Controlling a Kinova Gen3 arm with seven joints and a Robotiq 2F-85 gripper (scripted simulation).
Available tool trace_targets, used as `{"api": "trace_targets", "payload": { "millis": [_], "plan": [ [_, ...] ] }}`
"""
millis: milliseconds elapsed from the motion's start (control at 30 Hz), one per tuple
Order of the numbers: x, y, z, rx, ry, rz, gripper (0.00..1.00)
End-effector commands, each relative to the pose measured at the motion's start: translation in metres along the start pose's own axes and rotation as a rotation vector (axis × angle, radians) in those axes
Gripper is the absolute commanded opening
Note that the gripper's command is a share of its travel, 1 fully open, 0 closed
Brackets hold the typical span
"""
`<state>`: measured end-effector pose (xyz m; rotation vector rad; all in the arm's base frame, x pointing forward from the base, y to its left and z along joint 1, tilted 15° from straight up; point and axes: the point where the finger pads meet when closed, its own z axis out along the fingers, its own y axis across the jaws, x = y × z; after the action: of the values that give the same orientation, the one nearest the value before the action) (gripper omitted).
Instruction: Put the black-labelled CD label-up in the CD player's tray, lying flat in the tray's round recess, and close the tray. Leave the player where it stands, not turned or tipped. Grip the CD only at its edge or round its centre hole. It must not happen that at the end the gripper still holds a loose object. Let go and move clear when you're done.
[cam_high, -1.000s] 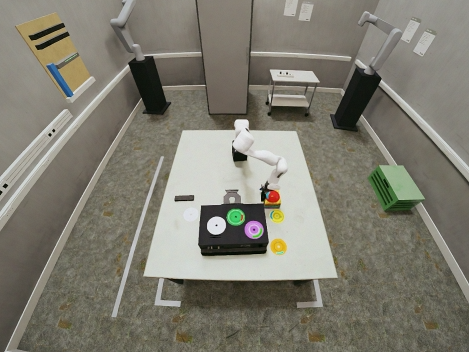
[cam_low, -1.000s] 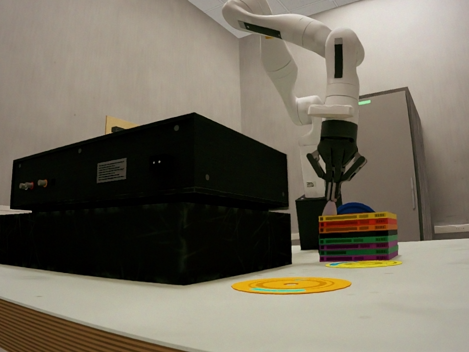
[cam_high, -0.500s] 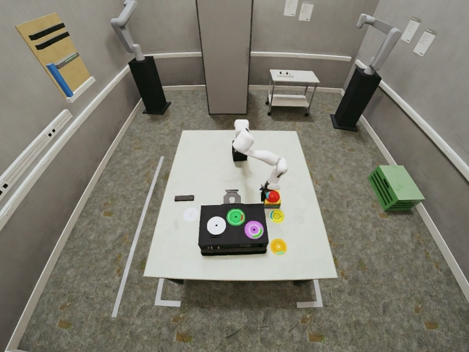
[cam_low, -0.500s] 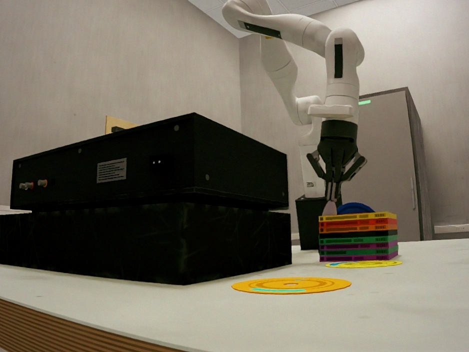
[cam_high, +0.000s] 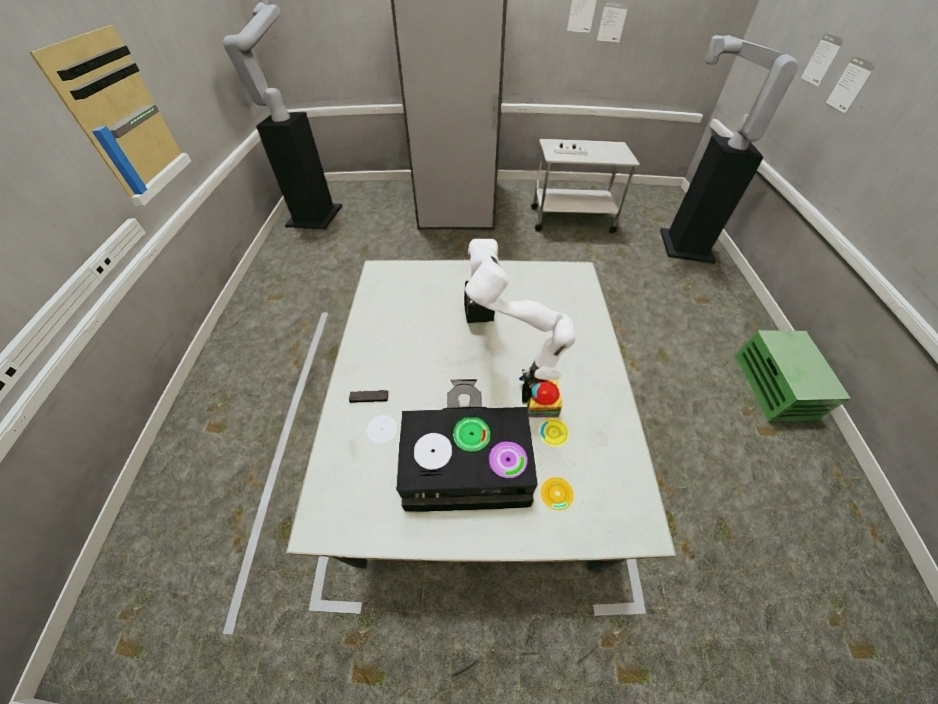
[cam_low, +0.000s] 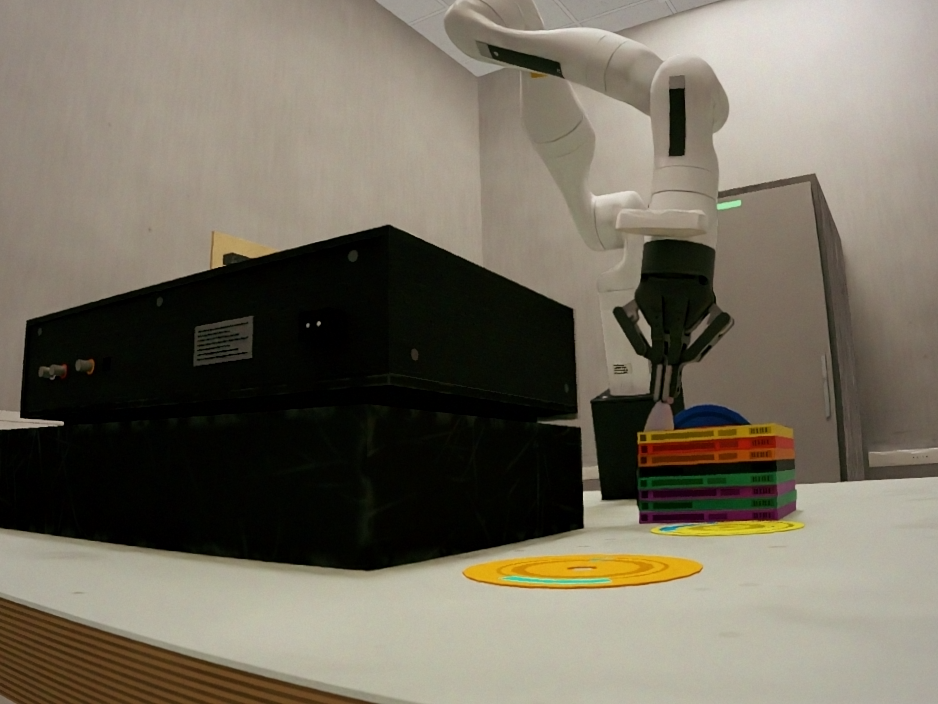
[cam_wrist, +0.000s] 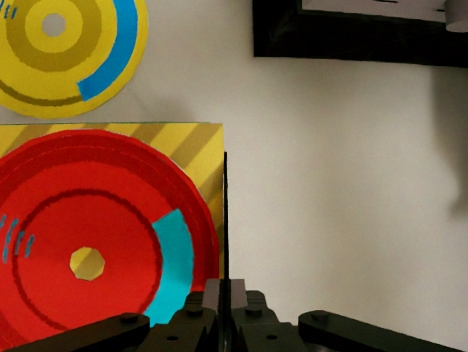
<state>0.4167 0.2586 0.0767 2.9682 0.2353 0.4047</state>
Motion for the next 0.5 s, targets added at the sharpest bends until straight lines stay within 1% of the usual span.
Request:
{"api": "trace_targets", "payload": {
  "millis": [0, 467],
  "plan": [
    [0.0005, -0.0001, -0.0007, 0.0, 0.002, 0.0, 0.11],
    [0.0005, 0.0002, -0.0027, 0.0, 0.002, 0.0, 0.11]
  ]
}}
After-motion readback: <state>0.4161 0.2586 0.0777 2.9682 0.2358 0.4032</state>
